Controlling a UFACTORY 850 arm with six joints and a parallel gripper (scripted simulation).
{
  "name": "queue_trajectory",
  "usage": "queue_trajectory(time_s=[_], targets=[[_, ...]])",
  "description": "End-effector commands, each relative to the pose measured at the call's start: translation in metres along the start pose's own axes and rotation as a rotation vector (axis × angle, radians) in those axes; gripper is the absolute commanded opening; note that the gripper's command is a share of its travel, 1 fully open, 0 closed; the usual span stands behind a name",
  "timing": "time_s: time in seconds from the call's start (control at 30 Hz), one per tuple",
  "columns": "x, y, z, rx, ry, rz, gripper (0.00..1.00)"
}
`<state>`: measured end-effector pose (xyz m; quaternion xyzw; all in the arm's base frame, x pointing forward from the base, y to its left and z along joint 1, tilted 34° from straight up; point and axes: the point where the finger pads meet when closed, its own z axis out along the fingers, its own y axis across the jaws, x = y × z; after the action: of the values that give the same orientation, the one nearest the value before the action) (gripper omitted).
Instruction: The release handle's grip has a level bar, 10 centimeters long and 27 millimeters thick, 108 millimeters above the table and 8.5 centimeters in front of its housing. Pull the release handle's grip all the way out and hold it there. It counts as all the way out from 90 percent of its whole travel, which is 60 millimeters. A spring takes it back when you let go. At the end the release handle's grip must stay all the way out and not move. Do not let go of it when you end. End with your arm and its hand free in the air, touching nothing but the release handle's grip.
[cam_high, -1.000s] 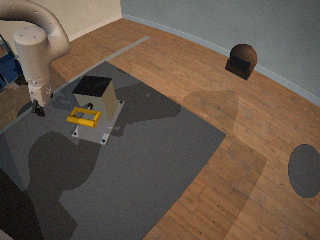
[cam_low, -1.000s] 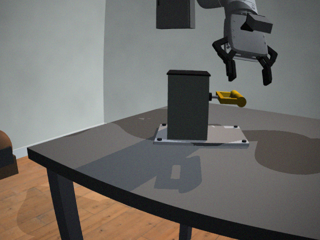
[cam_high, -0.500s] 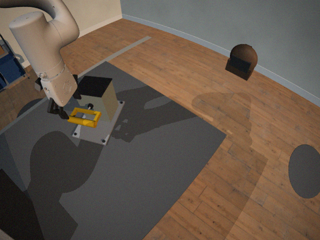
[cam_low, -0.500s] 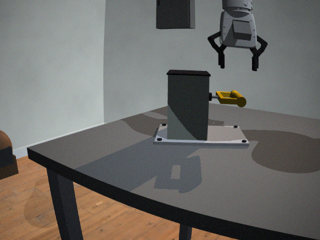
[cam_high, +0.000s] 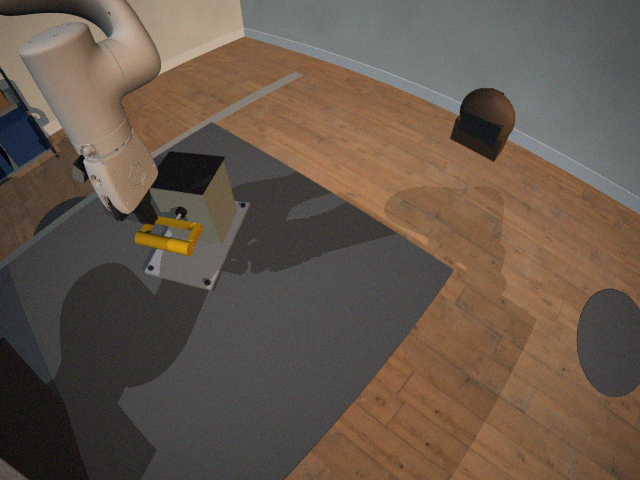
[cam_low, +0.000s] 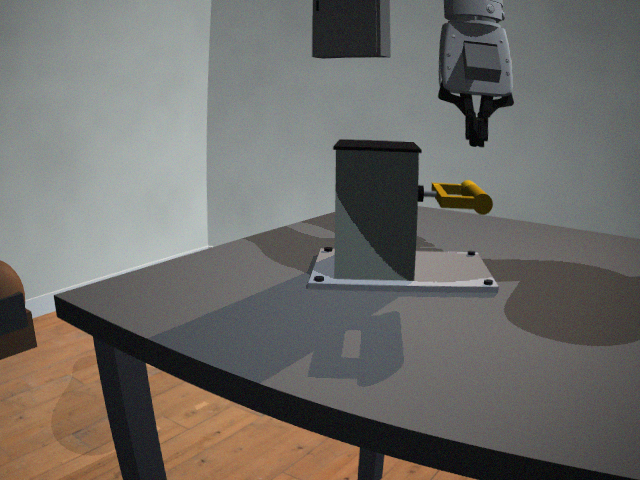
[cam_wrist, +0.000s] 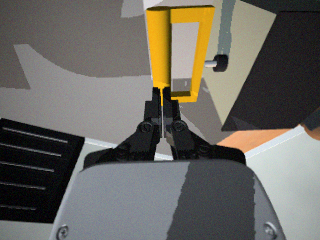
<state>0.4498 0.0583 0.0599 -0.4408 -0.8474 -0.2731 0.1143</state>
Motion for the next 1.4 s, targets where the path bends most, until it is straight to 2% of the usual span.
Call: queue_trajectory(time_s=[0.0,1.0,1.03,1.37], targets=[[-0.0005,0.0006,-0.0005,-0.001,-0.001,0.000,0.00],[-0.0005,0.0006,-0.0005,-0.001,-0.001,0.000,0.00],[-0.0005,0.0006,-0.0005,-0.001,-0.001,0.000,0.55],[-0.0005,0.0006,-0.0005,-0.001,-0.001,0.000,0.55]])
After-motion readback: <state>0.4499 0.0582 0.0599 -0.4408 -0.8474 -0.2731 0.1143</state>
